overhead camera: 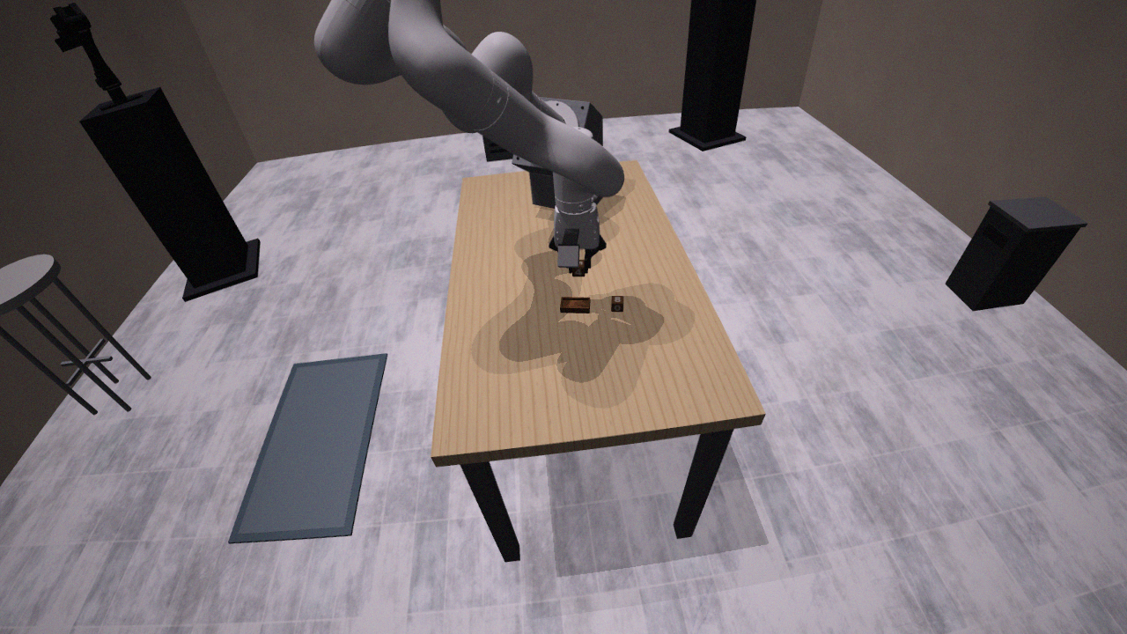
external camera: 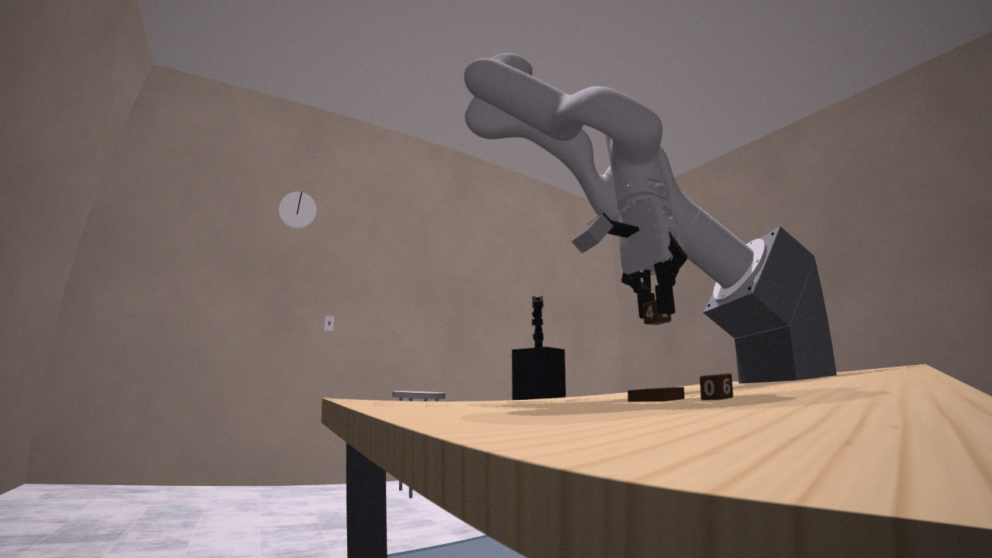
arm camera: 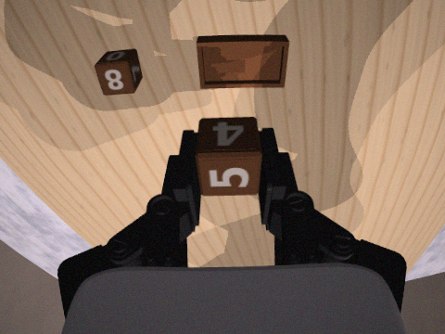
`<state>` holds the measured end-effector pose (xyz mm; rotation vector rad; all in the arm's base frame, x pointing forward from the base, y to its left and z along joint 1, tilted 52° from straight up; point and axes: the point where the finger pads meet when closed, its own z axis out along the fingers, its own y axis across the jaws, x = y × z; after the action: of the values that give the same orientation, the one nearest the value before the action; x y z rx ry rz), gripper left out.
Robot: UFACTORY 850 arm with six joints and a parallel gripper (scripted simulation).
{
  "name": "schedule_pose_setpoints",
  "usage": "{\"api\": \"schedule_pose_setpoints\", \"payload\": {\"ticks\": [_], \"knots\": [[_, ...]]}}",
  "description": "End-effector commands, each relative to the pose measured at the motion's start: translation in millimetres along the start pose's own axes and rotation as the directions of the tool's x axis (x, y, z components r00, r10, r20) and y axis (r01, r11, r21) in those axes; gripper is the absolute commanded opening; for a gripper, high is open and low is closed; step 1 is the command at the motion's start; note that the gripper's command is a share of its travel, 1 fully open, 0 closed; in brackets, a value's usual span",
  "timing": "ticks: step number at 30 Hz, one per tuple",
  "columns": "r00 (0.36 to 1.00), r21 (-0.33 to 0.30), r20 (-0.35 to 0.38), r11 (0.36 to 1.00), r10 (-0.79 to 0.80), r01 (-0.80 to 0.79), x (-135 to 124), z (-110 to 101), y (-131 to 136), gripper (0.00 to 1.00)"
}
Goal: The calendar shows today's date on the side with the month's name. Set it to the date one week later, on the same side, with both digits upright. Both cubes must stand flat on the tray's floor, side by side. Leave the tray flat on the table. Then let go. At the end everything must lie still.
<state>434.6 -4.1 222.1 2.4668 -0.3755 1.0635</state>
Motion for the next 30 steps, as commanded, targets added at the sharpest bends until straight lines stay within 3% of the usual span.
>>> {"api": "schedule_pose_setpoints", "payload": {"ticks": [1, 14, 30], "knots": [[1.000, -0.007, 0.001, 1.000, 0.001, -0.001, 0.9, 0.6, -3.7, 0.27], [1.000, -0.007, 0.001, 1.000, 0.001, -0.001, 0.9, 5.2, -3.6, 0.27], [1.000, -0.007, 0.001, 1.000, 0.001, -0.001, 0.9, 45.0, -3.4, 0.27]]}}
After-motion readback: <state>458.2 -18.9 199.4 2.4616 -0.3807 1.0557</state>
